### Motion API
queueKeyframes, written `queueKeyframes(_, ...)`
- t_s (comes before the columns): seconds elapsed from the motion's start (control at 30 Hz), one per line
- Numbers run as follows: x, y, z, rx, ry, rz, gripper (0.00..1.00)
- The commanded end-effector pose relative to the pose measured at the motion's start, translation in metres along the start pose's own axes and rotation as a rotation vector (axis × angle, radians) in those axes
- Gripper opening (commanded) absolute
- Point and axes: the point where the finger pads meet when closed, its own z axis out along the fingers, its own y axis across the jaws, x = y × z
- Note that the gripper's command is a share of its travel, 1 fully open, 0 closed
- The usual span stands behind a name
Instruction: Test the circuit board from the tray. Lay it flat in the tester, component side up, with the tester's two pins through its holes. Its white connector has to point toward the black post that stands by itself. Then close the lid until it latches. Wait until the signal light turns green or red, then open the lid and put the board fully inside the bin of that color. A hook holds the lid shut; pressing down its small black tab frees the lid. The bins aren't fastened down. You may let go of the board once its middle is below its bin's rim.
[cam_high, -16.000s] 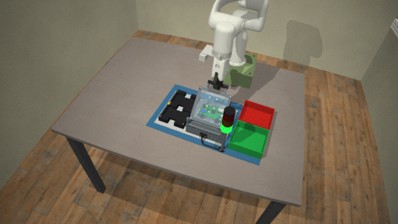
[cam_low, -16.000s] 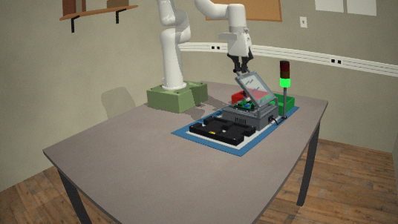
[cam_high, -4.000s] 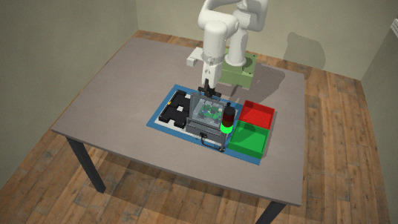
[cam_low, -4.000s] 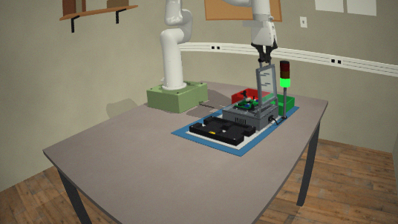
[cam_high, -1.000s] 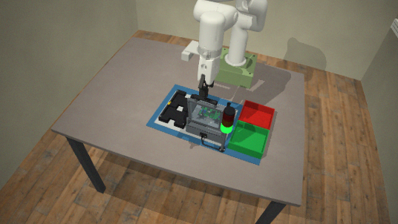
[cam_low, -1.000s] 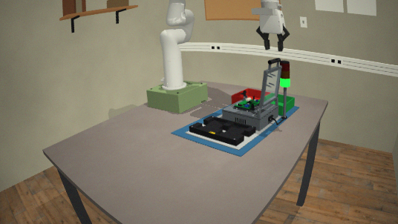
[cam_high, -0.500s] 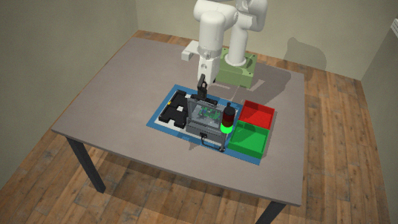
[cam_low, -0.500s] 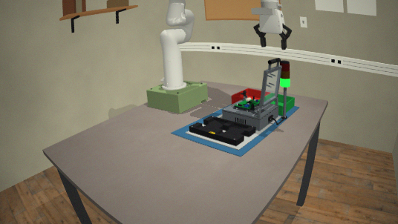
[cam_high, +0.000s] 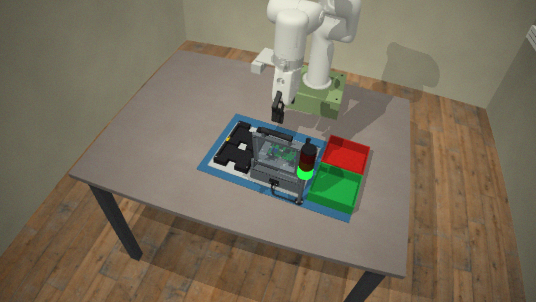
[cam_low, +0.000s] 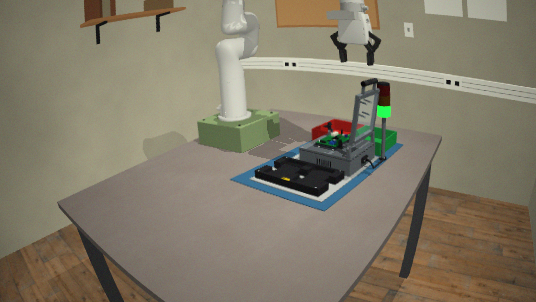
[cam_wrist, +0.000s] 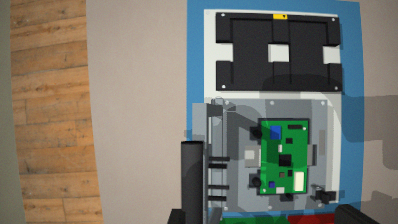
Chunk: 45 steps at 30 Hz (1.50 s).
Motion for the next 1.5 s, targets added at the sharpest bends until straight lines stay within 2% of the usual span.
queueKeyframes(0.0,0.0,0.026,-0.003,0.009,0.0,0.0,1.0)
queueKeyframes(0.27,0.0,0.076,-0.002,0.009,0.0,0.0,1.0)
queueKeyframes(0.53,0.0,0.091,-0.002,0.009,0.0,0.0,1.0)
queueKeyframes(0.93,0.0,0.092,0.002,0.009,0.0,0.0,1.0)
queueKeyframes(1.17,0.0,0.092,0.021,0.009,0.0,0.0,1.0)
queueKeyframes(1.4,0.0,0.091,0.058,0.009,0.0,0.0,1.0)
queueKeyframes(1.47,0.0,0.091,0.058,0.009,0.0,0.0,1.0)
